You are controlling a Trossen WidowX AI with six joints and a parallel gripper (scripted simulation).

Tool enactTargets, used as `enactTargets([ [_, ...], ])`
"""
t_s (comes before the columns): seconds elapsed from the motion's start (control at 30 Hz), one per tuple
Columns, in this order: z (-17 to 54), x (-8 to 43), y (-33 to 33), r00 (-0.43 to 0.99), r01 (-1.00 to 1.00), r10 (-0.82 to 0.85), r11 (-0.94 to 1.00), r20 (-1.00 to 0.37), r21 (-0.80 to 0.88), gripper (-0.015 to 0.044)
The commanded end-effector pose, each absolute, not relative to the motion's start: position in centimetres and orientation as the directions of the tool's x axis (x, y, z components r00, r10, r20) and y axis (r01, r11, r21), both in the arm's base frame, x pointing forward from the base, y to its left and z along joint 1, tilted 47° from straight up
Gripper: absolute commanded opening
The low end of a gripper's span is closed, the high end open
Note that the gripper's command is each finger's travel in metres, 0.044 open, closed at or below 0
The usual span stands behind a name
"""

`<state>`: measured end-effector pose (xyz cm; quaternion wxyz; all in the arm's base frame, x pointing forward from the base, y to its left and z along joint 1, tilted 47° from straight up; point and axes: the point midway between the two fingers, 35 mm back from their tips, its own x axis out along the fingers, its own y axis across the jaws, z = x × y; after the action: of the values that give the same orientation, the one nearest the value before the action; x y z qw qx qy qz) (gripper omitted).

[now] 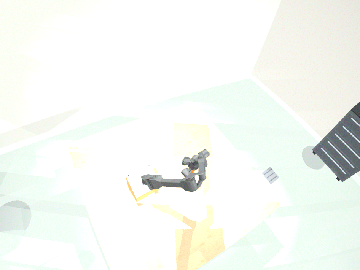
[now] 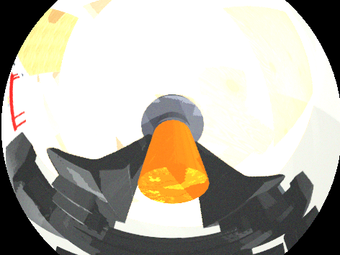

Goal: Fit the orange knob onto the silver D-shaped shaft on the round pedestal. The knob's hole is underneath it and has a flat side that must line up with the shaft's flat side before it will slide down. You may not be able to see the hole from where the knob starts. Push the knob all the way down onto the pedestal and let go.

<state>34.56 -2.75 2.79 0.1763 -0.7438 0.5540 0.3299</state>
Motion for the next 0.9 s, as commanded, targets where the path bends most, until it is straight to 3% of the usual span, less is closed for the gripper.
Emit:
enactTargets([
  [0.0, 2.56, 34.7, -2.97, 0.173, -0.938, -0.71, -0.331, -0.682, 0.106, 0.0],
  [0.3, 2.58, 34.62, -2.97, 0.168, -0.941, -0.708, -0.324, -0.686, 0.103, 0.0],
  [0.87, 2.58, 34.62, -2.97, 0.168, -0.941, -0.708, -0.324, -0.686, 0.103, 0.044],
])
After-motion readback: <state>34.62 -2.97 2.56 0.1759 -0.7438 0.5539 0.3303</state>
